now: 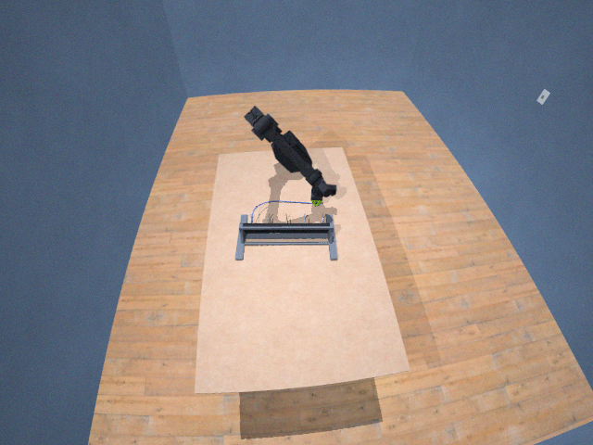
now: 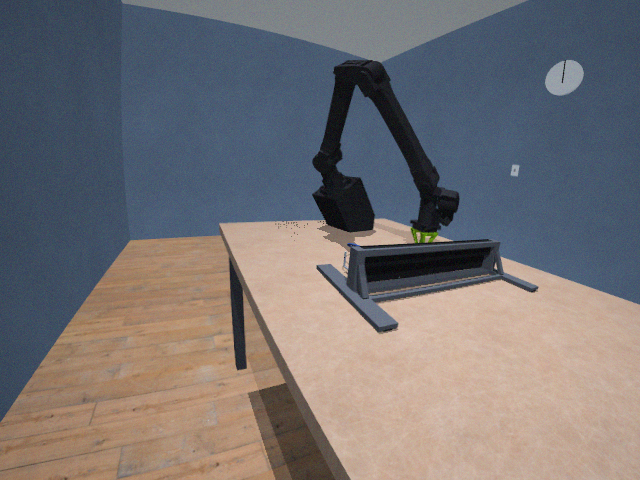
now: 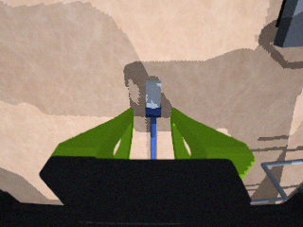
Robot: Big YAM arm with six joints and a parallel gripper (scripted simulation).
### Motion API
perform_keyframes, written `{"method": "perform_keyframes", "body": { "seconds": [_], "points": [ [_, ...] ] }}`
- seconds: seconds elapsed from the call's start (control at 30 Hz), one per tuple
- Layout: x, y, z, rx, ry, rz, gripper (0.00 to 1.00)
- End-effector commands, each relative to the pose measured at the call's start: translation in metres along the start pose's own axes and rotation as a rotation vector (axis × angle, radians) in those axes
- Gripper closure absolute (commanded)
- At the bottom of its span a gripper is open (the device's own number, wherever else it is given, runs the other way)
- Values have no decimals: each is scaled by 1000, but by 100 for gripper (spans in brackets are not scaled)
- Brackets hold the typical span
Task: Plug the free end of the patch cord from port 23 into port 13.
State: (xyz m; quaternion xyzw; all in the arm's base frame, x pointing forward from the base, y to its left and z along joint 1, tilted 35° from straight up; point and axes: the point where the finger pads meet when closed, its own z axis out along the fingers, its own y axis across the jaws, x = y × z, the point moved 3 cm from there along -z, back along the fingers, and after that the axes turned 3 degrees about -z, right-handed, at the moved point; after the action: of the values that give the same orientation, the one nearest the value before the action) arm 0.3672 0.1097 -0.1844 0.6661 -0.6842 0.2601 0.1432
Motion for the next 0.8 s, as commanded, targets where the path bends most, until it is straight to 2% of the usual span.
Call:
{"method": "perform_keyframes", "body": {
  "seconds": [0.0,0.33,0.37,0.77],
  "points": [
    [0,-6,8,-3,-1,10,64],
    [-1,-8,7,-1,-2,12,64],
    [-1,-8,7,0,-2,12,100],
    [-2,-11,6,2,-4,16,100]
  ]
}}
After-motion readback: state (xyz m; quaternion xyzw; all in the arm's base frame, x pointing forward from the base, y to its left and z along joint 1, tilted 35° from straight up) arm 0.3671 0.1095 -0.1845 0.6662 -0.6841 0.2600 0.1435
